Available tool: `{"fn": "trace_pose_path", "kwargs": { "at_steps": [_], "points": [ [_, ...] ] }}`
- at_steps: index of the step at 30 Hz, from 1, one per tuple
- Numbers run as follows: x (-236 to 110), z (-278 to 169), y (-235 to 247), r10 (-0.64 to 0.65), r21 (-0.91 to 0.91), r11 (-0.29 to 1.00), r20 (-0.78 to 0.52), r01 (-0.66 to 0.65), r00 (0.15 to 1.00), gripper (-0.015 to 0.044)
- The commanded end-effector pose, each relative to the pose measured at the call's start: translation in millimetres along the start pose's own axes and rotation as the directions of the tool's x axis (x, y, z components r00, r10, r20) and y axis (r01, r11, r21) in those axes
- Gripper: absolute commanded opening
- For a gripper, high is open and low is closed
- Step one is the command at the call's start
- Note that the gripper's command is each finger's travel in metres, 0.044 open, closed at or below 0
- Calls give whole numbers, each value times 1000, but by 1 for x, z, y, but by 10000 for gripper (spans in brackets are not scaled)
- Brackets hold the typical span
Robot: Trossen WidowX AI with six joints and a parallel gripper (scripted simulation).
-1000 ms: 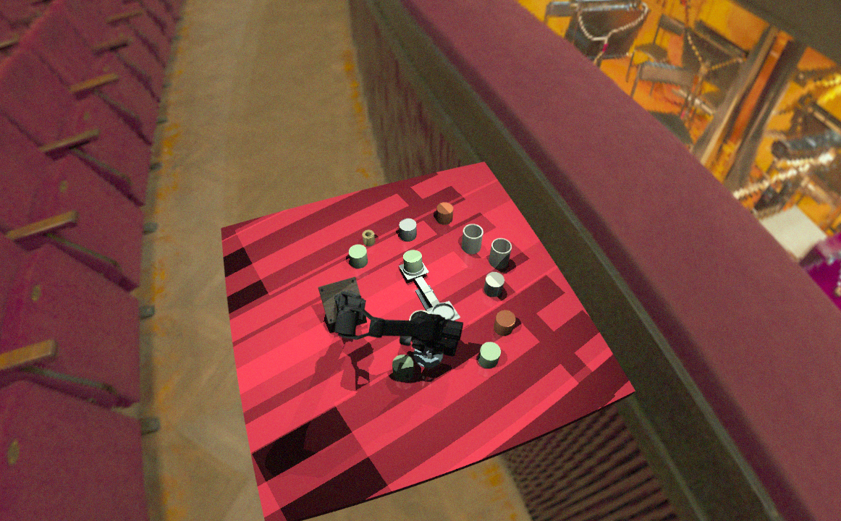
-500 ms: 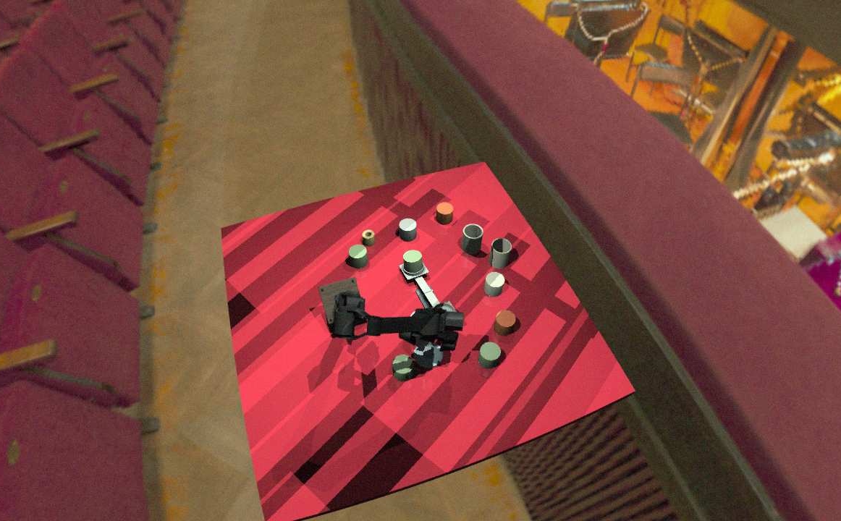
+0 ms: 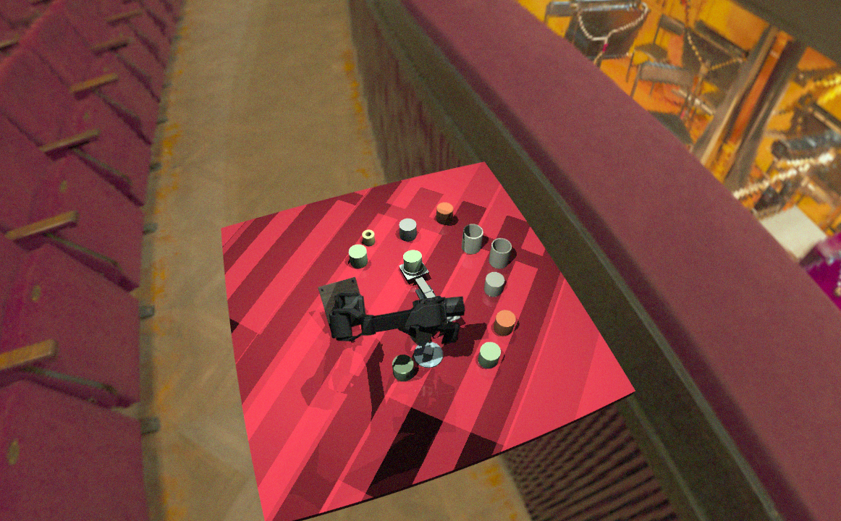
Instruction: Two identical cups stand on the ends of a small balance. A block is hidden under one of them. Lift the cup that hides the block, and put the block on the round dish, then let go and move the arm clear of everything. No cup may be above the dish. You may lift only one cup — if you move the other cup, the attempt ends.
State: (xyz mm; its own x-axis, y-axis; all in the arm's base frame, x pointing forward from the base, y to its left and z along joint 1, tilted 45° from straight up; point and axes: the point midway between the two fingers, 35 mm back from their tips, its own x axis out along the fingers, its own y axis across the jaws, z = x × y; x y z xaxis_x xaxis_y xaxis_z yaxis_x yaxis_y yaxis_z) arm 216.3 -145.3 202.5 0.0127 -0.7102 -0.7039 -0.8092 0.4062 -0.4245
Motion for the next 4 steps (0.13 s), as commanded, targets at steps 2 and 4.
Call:
{"fn": "trace_pose_path", "kwargs": {
  "at_steps": [2, 4],
  "points": [
    [-1, 0, 0, -2, 3, 1000, -2, 2, 1000, 440],
    [-1, 0, 0, -2, 3, 1000, -2, 2, 1000, 440]
  ]
}}
